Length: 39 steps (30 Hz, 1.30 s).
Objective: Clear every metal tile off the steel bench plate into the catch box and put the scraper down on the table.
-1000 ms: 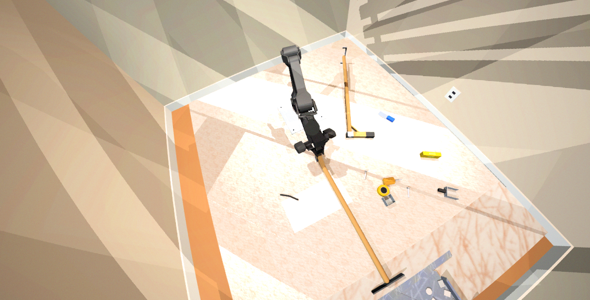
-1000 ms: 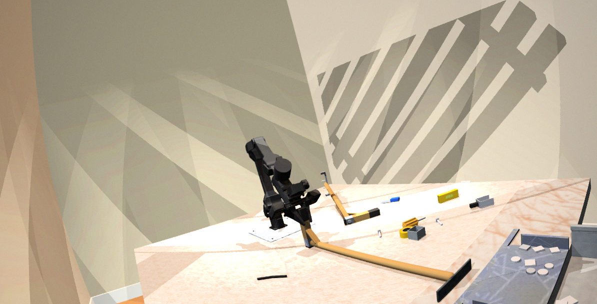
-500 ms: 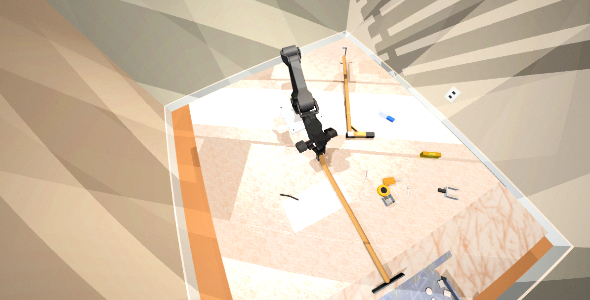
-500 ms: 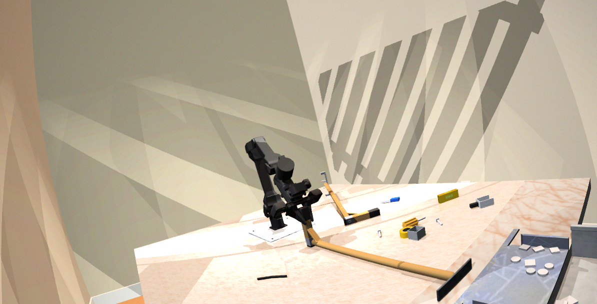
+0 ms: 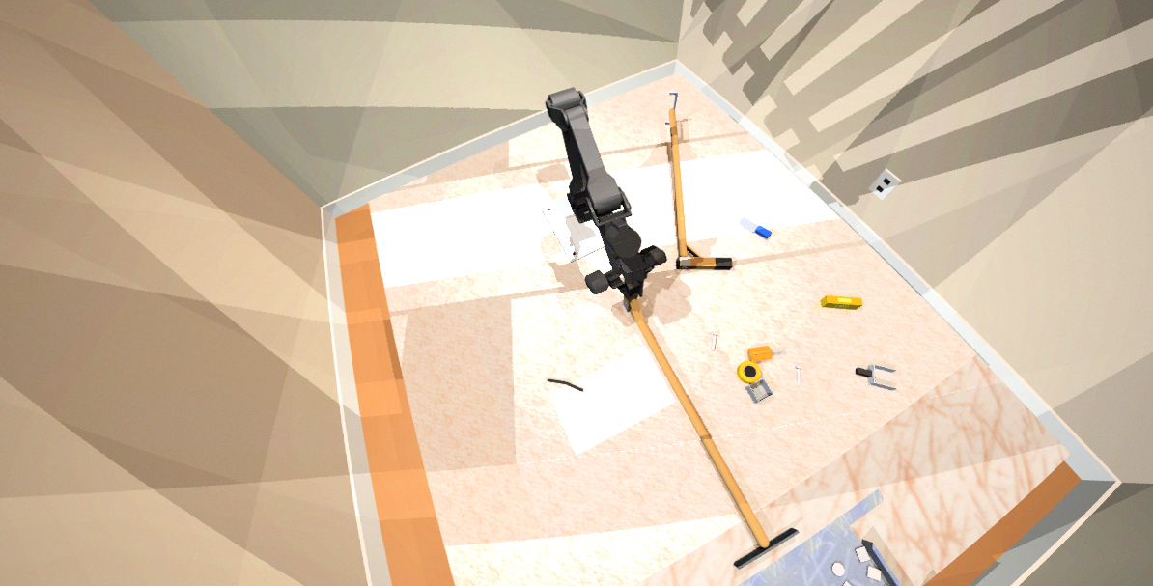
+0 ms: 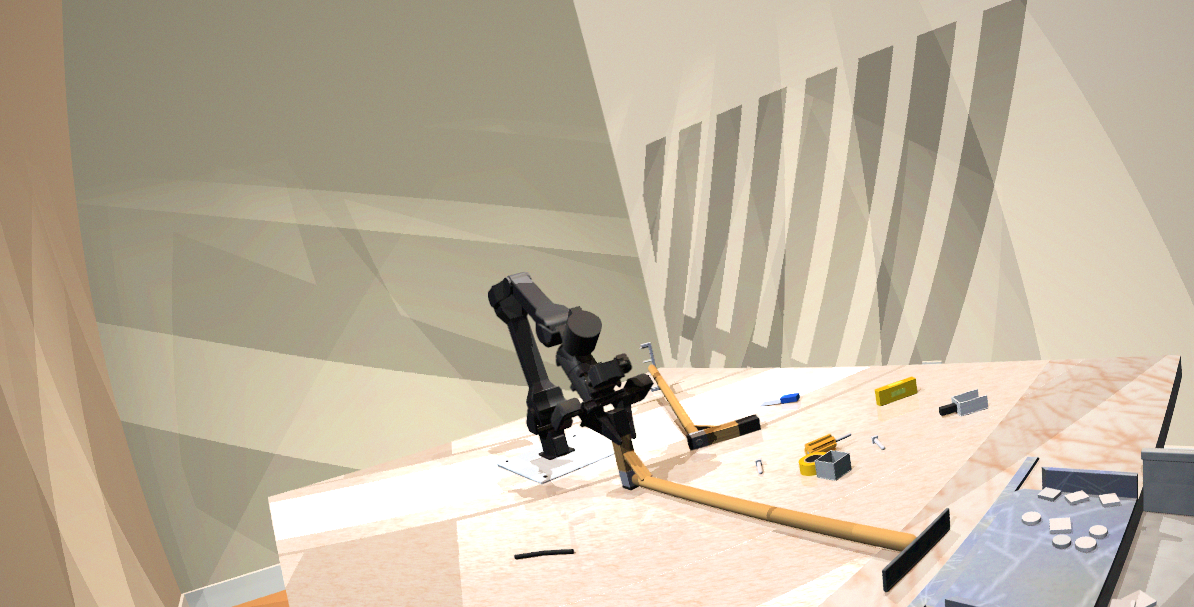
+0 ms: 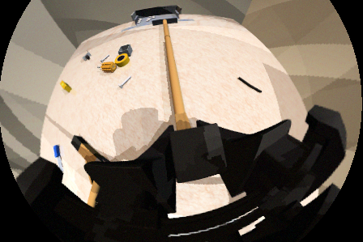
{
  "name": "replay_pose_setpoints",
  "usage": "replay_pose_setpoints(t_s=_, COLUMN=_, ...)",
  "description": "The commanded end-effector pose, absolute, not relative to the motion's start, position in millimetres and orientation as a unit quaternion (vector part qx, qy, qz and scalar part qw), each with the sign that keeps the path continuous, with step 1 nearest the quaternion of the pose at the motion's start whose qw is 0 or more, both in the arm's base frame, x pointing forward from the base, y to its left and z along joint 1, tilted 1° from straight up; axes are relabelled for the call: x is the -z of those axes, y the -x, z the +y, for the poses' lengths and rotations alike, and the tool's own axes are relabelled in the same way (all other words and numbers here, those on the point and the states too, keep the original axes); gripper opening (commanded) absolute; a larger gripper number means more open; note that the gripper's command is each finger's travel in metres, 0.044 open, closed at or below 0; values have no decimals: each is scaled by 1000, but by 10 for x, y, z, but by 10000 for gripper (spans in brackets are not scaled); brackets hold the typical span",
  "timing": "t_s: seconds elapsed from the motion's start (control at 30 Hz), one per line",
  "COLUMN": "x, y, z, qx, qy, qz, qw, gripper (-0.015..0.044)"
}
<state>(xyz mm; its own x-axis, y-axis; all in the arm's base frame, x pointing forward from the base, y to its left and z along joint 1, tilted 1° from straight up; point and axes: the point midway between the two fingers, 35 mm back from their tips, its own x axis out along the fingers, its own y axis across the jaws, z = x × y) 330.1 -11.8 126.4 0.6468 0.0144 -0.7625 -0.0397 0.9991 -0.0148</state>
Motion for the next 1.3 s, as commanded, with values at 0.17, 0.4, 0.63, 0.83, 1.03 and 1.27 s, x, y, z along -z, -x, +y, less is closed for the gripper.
replay_pose_setpoints(t_s=0.17, x=-1276, y=-3280, z=26, qx=-22, qy=14, qz=419, qw=908, gripper=0)
replay_pose_setpoints(t_s=0.4, x=-1275, y=-3264, z=119, qx=-23, qy=14, qz=419, qw=908, gripper=0)
replay_pose_setpoints(t_s=0.63, x=-1276, y=-3245, z=210, qx=-24, qy=14, qz=419, qw=908, gripper=0)
replay_pose_setpoints(t_s=0.83, x=-1276, y=-3227, z=288, qx=-25, qy=14, qz=419, qw=908, gripper=0)
replay_pose_setpoints(t_s=1.03, x=-1278, y=-3207, z=364, qx=-26, qy=15, qz=418, qw=908, gripper=0)
replay_pose_setpoints(t_s=1.27, x=-1279, y=-3181, z=452, qx=-27, qy=15, qz=417, qw=908, gripper=0)
